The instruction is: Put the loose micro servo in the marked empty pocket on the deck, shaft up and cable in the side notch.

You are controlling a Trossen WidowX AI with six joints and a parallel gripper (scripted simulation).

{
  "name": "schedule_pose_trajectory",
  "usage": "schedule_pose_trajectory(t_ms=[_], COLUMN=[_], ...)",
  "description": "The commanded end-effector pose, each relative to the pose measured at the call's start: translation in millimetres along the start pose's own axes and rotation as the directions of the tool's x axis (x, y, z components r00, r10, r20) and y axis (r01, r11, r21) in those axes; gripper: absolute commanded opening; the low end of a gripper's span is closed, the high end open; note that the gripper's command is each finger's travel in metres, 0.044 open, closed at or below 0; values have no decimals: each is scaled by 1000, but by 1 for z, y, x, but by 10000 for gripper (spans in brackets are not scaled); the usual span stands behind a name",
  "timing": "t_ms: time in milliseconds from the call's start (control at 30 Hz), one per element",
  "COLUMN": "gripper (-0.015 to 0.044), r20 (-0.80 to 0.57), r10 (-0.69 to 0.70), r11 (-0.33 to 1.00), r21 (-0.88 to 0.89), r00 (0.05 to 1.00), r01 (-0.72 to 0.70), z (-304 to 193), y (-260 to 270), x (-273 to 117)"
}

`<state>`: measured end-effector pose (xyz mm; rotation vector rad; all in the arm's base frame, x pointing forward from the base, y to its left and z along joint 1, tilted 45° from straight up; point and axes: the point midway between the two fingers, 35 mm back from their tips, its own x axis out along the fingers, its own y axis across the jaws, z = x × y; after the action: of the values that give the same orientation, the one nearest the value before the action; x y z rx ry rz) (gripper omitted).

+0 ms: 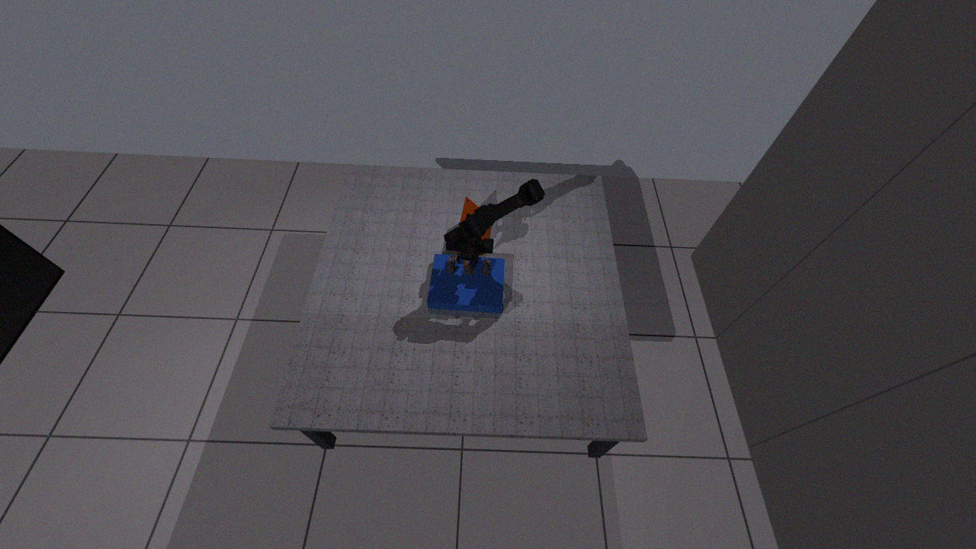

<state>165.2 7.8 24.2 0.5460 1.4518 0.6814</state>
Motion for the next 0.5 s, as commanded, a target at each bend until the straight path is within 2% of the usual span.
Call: schedule_pose_trajectory(t_ms=[0, 233, 467], gripper=[266, 440, 440], r20=[3, 5, 6], r10=[-3, -9, -11], r11=[1000, 1000, 1000], r21=[-4, -9, -12], r00=[1000, 1000, 1000], r01=[3, 9, 11], z=[9, 68, 116], y=[-1, -4, -1], x=[-6, -41, -68])
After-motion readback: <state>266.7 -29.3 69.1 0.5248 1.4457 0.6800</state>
